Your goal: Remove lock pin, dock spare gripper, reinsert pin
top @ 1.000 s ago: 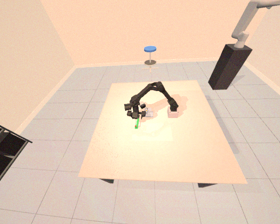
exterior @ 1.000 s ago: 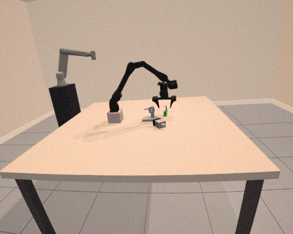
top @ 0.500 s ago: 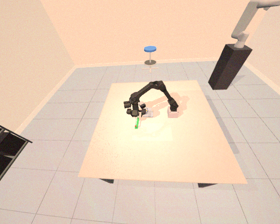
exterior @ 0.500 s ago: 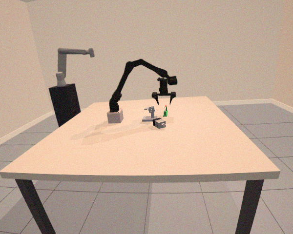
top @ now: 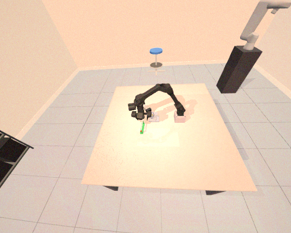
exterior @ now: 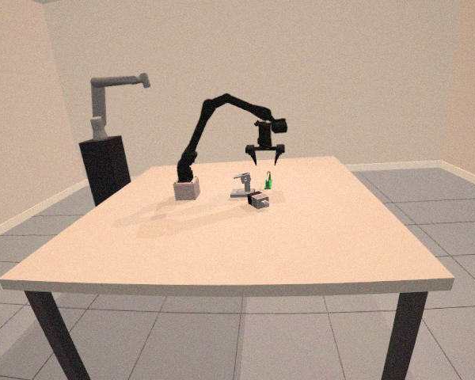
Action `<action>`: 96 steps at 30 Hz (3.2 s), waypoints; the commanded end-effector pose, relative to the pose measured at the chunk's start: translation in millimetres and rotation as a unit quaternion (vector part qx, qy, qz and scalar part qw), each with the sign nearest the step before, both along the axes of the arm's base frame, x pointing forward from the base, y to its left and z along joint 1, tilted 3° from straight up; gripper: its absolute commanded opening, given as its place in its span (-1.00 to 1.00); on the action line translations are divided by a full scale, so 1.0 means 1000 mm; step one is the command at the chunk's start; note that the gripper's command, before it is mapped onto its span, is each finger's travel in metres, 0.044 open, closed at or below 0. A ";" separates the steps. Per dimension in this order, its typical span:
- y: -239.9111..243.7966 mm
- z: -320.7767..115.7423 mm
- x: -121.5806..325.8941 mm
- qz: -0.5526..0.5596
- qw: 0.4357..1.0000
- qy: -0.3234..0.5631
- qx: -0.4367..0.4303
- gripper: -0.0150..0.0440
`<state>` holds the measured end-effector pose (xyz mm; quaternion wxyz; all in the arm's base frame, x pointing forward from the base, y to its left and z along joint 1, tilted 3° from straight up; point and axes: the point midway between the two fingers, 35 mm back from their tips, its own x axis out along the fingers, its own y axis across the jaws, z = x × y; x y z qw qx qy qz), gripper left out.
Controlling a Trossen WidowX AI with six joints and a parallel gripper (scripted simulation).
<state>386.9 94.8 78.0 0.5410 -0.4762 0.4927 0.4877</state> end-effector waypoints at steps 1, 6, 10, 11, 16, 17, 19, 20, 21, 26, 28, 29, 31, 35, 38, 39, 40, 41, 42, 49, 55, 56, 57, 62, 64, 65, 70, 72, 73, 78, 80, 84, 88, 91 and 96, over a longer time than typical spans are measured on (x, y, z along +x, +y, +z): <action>0.001 0.014 0.001 0.000 1.000 -0.002 0.000 1.00; 0.002 0.048 -0.002 0.000 1.000 -0.002 0.001 1.00; 0.002 0.058 -0.003 0.000 1.000 -0.002 0.001 1.00; 0.002 0.058 -0.003 0.000 1.000 -0.002 0.001 1.00; -0.041 0.045 0.006 -0.209 0.977 -0.043 -0.013 1.00; -0.053 0.044 0.007 -0.269 0.961 -0.055 -0.015 1.00; -0.079 0.041 0.008 -0.386 0.919 -0.080 -0.016 1.00; -0.091 0.040 0.007 -0.442 0.892 -0.093 -0.014 1.00; -0.104 0.038 0.006 -0.496 0.862 -0.106 -0.012 1.00; -0.147 0.034 -0.002 -0.681 0.715 -0.156 0.007 1.00; -0.158 0.033 -0.006 -0.725 0.668 -0.170 0.015 1.00; -0.163 0.032 -0.007 -0.745 0.643 -0.177 0.019 1.00; -0.175 0.031 -0.012 -0.784 0.590 -0.190 0.029 1.00; -0.197 0.029 -0.021 -0.850 0.478 -0.217 0.053 1.00; -0.212 0.028 -0.030 -0.888 0.389 -0.236 0.073 1.00; -0.217 0.028 -0.033 -0.898 0.359 -0.242 0.080 1.00; -0.222 0.027 -0.036 -0.907 0.328 -0.248 0.088 1.00; -0.225 0.027 -0.038 -0.912 0.310 -0.251 0.092 1.00; -0.226 0.027 -0.040 -0.913 0.308 -0.251 0.093 1.00; -0.227 0.027 -0.045 -0.914 0.305 -0.252 0.093 1.00; -0.227 0.027 -0.045 -0.914 0.305 -0.252 0.093 1.00; -0.227 0.027 -0.045 -0.914 0.305 -0.252 0.093 1.00; -0.227 0.027 -0.045 -0.914 0.305 -0.252 0.093 1.00; -0.229 0.013 -0.042 -0.914 0.305 -0.252 0.093 1.00; -0.231 0.001 -0.041 -0.914 0.305 -0.251 0.093 1.00; -0.231 -0.006 -0.040 -0.914 0.305 -0.251 0.093 1.00; -0.235 -0.042 -0.038 -0.914 0.305 -0.250 0.092 1.00; -0.235 -0.043 -0.038 -0.914 0.305 -0.250 0.092 1.00; -0.235 -0.043 -0.038 -0.914 0.305 -0.250 0.092 1.00; -0.235 -0.050 -0.037 -0.914 0.305 -0.250 0.092 1.00; -0.235 -0.053 -0.037 -0.914 0.305 -0.250 0.092 1.00; -0.235 -0.060 -0.036 -0.914 0.305 -0.250 0.092 1.00; -0.235 -0.066 -0.035 -0.914 0.305 -0.250 0.092 1.00; -0.236 -0.071 -0.035 -0.914 0.305 -0.250 0.092 1.00; -0.236 -0.080 -0.035 -0.914 0.305 -0.250 0.092 1.00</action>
